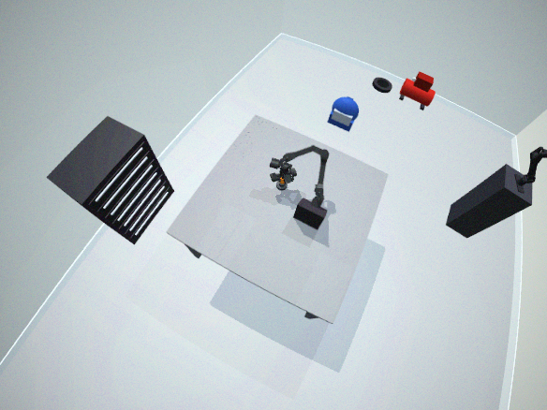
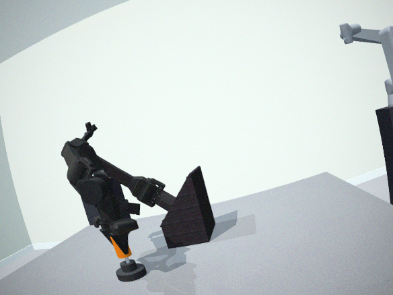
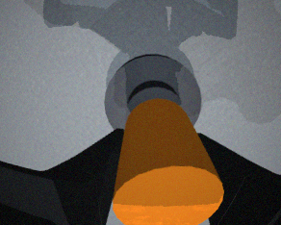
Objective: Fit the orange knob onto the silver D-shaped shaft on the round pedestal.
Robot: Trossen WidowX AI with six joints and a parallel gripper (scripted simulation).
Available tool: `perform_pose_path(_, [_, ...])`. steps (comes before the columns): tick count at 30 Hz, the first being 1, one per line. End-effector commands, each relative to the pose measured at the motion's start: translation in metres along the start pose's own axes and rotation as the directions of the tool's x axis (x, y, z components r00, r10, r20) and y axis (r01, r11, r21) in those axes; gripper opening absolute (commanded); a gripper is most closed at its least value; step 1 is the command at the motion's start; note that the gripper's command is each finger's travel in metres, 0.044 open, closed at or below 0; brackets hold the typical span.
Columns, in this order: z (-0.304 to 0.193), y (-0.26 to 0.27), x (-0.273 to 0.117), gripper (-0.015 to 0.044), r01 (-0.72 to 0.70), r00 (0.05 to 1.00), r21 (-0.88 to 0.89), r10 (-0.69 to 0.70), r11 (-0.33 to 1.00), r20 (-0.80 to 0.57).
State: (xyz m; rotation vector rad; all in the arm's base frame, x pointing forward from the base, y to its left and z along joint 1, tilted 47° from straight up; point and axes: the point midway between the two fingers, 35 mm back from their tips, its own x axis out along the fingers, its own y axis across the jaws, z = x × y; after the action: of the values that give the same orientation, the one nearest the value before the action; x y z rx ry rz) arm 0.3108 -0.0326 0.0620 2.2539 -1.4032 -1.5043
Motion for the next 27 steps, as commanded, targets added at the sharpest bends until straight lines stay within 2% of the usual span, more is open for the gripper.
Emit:
perform_pose_path(1, [-0.0032, -0.0011, 0.0000, 0.0000, 0.003, 1.000, -0.028, -0.003, 1.000, -0.001])
perform_pose_path(27, [0.0005, 0.0007, 0.0031, 0.0000, 0.003, 1.000, -0.030, -0.003, 1.000, -0.001])
